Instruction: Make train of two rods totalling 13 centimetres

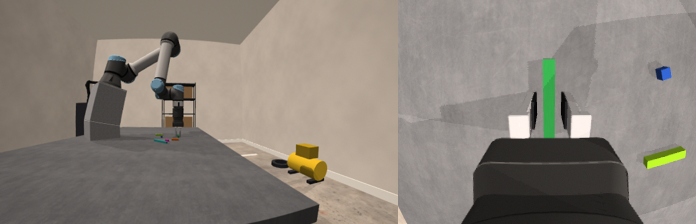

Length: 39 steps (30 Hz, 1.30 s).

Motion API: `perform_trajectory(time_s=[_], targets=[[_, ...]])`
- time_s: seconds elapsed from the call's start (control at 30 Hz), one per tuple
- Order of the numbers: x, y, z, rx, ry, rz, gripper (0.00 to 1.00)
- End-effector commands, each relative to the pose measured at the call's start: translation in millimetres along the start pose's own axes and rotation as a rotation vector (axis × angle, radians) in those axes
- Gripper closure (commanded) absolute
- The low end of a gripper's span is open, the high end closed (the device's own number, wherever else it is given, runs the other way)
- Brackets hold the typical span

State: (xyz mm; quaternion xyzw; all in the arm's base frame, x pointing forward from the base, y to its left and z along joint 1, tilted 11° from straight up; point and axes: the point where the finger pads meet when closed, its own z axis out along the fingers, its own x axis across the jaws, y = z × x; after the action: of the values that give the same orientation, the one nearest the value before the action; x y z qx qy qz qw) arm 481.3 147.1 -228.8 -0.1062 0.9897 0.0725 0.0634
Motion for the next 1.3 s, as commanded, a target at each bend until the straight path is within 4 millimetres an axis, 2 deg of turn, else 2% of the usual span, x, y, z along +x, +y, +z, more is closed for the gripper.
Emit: perform_trajectory(time_s=[0.0, 0.23, 0.27, 1.27], targets=[[-0.6, -0.1, -0.5, 0.000, -0.001, 0.000, 0.46], [-0.6, -0.1, -0.5, 0.000, -0.001, 0.000, 0.46], [-0.6, -0.1, -0.5, 0.000, -0.001, 0.000, 0.76], [-0.6, -0.1, -0.5, 0.000, -0.001, 0.000, 0.76]])
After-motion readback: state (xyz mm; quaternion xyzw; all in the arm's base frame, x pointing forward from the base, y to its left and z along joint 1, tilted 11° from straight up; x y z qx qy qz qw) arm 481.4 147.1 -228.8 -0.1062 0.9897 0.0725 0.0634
